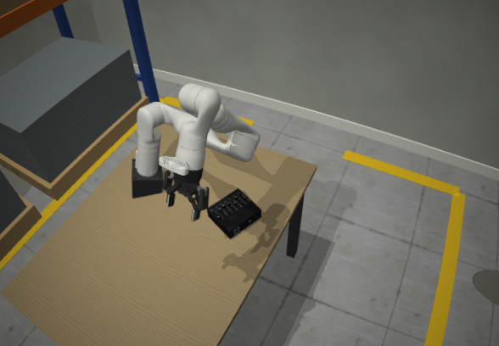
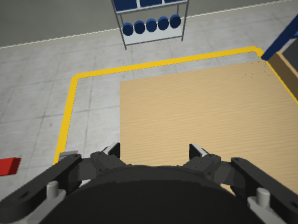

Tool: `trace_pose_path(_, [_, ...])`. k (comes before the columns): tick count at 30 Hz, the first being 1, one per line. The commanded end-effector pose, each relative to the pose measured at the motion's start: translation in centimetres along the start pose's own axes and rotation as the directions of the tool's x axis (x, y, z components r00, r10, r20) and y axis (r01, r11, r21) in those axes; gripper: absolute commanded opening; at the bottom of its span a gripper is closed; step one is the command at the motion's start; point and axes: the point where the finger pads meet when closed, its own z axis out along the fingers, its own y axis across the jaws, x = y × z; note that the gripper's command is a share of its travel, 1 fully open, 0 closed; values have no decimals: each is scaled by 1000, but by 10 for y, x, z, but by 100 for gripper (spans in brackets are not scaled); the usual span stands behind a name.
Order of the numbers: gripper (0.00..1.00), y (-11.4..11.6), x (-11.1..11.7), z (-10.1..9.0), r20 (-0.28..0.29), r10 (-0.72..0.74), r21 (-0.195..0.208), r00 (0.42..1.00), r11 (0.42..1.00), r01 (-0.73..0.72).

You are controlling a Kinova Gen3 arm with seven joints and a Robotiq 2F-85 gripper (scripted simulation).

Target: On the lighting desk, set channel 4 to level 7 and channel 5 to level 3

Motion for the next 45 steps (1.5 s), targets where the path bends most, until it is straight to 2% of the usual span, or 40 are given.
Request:
trace_pose_path(1, [100,-4,-14,2,15,-13,11,1000,1000,12])
trace_pose_path(8, [100,-4,-14,2,15,-13,11,1000,1000,12])
trace_pose_path(9, [100,-6,-35,8,45,-21,20,999,1000,20])
trace_pose_path(19, [100,-6,-35,8,45,-21,20,999,1000,20])
trace_pose_path(20, [100,-6,-56,13,74,-29,29,997,999,27])
trace_pose_path(29, [100,-6,-56,13,74,-29,29,997,999,27])
trace_pose_path(30, [100,-6,-76,18,102,-38,36,994,999,34])
trace_pose_path(39, [100,-6,-76,18,102,-38,36,994,999,34])
trace_pose_path(40, [100,-5,-96,22,130,-46,42,990,998,41])
trace_pose_path(45, [100,-5,-96,22,130,-46,42,990,998,41])
